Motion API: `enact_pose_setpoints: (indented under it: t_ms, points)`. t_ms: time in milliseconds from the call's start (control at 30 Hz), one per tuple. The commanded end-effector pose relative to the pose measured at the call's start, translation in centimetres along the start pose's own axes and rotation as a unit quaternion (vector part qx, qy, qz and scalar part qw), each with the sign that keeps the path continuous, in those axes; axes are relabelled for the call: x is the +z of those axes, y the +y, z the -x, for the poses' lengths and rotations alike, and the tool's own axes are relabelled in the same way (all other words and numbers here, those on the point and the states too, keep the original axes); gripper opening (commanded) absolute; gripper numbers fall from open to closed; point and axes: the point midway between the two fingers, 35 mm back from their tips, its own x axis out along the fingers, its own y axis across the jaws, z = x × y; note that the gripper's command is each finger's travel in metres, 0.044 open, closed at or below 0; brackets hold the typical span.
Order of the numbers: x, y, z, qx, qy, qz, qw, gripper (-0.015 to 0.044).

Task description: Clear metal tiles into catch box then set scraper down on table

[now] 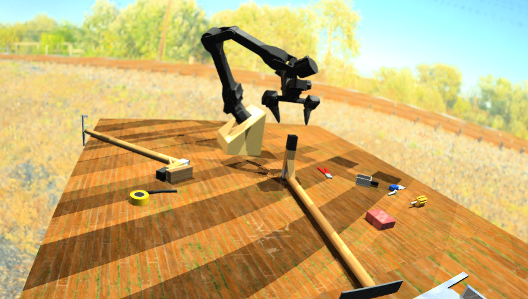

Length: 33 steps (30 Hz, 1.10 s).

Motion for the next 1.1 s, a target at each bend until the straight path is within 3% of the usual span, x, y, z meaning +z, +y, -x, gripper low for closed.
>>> enact_pose_setpoints:
  t_ms: [0,1067]
  points:
    - [-0.9,-0.1,-0.9,-0.003,0.000,0.005,1.000,0.0440]
    - [-1.8,0.1,-5.7,-0.001,0.004,0.005,1.000,0.0440]
